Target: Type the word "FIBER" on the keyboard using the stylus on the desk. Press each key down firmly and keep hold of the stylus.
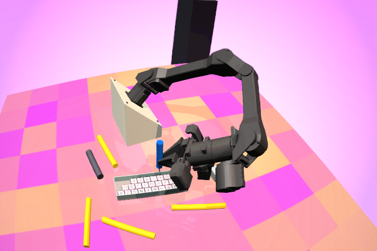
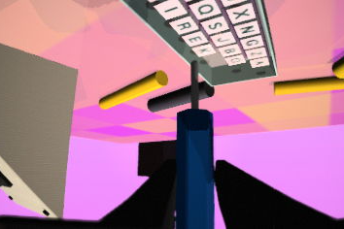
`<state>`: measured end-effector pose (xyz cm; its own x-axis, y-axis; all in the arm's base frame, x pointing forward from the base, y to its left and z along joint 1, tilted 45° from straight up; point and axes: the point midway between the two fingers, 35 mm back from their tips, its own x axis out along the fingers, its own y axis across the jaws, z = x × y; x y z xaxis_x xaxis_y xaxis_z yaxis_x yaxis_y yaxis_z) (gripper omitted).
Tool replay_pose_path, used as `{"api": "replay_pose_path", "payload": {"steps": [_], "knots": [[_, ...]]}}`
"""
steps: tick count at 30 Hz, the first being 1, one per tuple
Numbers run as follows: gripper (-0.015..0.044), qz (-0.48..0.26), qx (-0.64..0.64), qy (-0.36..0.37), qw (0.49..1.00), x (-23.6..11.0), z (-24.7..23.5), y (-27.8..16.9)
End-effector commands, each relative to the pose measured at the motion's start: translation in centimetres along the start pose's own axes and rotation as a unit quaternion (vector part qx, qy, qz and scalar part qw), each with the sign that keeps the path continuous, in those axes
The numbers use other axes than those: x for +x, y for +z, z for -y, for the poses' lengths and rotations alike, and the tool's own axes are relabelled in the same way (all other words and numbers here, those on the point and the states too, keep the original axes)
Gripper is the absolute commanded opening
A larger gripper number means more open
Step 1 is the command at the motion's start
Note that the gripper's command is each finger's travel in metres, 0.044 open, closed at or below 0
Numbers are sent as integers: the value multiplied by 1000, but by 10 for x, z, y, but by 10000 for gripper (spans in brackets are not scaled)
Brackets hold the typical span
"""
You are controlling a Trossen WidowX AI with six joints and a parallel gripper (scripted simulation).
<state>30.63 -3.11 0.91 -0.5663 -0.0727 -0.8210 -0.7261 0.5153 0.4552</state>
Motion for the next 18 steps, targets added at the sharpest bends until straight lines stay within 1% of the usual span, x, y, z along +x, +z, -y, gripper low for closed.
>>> {"api": "replay_pose_path", "payload": {"steps": [1, 5, 18], "knots": [[0, -5, -4, 2, 1000, 6, 1, 8], [0, -5, -4, 2, 1000, 17, -1, 26], [0, -5, -4, 2, 1000, 17, -1, 27]]}}
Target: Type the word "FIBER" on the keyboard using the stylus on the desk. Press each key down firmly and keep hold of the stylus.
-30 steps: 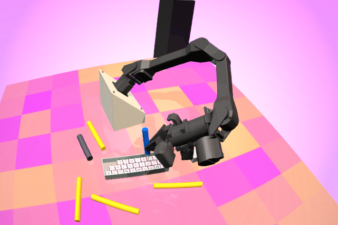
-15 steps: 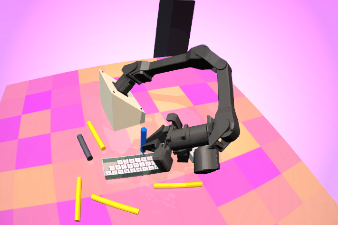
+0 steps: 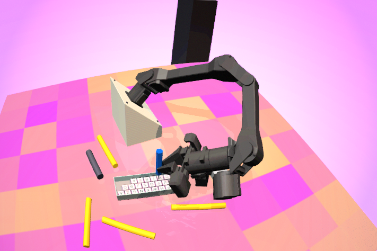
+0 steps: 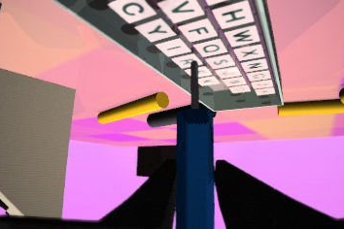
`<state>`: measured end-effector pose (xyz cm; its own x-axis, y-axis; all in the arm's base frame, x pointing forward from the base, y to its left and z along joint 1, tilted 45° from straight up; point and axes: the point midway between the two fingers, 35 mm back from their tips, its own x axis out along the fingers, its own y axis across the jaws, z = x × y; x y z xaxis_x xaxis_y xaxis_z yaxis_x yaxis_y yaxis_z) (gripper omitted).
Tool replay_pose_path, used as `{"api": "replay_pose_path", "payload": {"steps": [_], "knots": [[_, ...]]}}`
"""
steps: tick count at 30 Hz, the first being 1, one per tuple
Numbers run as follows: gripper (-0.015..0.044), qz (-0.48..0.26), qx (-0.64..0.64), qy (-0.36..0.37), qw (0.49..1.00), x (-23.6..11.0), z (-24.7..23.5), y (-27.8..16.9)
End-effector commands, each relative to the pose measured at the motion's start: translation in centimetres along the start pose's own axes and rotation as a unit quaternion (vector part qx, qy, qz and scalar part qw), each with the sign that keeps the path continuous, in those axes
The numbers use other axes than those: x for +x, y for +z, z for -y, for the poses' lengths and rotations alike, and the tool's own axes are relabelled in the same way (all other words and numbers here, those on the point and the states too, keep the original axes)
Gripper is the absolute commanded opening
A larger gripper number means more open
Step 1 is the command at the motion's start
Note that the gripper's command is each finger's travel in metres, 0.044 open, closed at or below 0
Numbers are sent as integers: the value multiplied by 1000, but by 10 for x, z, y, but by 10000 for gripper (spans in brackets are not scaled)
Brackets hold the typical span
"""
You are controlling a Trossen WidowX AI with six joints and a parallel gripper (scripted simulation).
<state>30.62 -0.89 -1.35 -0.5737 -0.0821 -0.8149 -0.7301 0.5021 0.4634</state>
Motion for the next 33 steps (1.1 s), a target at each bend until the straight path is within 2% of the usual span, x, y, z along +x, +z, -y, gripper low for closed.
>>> {"api": "replay_pose_path", "payload": {"steps": [1, 4, 7, 33], "knots": [[0, 2, 3, 1, 1000, 1, 0, 0], [0, 2, 3, 1, 1000, 1, 0, 0], [79, 2, 3, 0, 1000, 0, 2, 1], [81, 2, 3, 0, 1000, 2, 3, 5]]}}
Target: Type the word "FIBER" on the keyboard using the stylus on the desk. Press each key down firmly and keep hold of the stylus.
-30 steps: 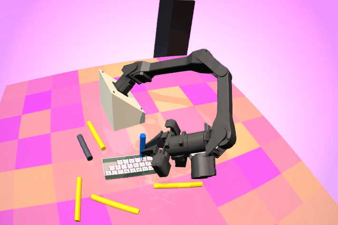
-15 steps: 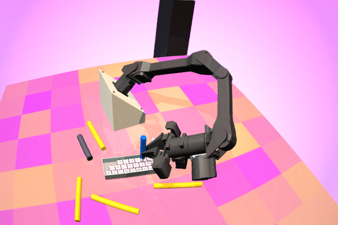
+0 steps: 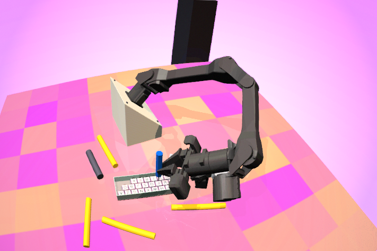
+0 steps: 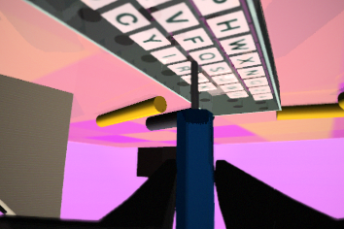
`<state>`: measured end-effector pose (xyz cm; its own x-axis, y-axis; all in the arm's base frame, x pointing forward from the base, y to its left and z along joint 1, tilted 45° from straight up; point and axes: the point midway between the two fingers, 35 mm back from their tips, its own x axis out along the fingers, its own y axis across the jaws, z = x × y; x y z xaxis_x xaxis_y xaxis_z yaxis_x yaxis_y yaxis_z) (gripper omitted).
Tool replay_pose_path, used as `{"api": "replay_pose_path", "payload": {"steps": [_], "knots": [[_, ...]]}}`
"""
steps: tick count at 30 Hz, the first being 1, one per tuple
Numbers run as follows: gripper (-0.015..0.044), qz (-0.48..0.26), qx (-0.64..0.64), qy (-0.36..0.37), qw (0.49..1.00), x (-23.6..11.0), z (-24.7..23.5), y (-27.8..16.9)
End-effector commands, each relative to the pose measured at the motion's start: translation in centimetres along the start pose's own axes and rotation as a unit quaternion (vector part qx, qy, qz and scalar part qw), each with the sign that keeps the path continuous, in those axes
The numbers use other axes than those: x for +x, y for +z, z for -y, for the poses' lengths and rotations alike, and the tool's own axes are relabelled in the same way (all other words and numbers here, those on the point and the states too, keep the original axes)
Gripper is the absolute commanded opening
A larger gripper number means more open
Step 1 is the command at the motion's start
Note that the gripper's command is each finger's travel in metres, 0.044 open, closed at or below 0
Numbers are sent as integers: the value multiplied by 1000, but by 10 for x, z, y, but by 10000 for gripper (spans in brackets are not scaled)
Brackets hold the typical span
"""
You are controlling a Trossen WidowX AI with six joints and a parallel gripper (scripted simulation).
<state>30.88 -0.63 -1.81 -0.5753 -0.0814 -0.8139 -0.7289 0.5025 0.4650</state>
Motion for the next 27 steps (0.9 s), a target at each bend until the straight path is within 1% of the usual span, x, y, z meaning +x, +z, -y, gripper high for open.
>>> {"api": "replay_pose_path", "payload": {"steps": [1, 27], "knots": [[81, 2, 3, -1, 1000, 0, 0, 0], [81, 2, 3, -1, 1000, 7, 0, 12]]}}
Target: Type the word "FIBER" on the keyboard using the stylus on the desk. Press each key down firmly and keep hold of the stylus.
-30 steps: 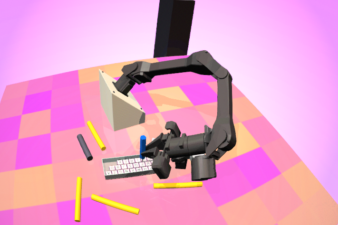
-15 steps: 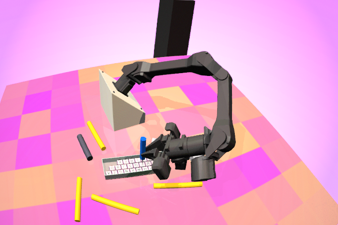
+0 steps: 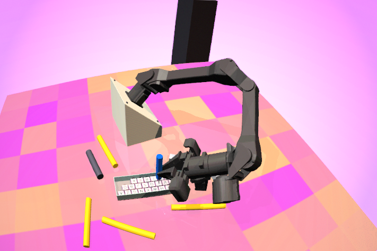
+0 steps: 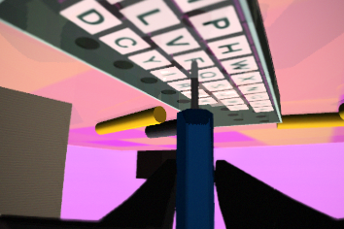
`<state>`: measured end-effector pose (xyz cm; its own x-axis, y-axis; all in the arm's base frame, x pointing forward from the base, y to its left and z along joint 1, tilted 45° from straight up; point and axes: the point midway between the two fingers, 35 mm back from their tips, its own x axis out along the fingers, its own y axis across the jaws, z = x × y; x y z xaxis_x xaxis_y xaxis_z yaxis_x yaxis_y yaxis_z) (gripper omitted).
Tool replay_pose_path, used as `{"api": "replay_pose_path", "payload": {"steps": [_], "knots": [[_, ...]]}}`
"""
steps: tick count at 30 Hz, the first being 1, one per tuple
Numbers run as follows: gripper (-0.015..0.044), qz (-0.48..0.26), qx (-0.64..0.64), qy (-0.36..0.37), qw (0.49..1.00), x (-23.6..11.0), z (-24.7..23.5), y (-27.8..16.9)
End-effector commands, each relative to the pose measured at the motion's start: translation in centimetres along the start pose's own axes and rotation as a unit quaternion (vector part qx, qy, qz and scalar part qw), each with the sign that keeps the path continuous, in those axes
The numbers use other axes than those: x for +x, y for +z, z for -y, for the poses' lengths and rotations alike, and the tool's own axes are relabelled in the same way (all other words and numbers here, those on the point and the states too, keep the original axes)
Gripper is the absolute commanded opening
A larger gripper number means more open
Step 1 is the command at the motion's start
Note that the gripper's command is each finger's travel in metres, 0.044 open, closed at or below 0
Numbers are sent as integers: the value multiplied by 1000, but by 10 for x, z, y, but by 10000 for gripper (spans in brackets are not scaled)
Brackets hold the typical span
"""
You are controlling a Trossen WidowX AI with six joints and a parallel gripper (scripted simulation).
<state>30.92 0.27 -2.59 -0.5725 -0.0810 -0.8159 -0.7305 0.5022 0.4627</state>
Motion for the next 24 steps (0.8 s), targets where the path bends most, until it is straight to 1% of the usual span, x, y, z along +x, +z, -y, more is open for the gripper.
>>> {"api": "replay_pose_path", "payload": {"steps": [1, 16, 19, 24], "knots": [[81, 1, 3, 1, 1000, 1, 0, 2], [81, 1, 3, 1, 1000, 2, 0, 3], [81, 1, 3, 1, 1000, -3, 1, -5], [81, 1, 4, 0, 1000, -17, 0, -30]]}}
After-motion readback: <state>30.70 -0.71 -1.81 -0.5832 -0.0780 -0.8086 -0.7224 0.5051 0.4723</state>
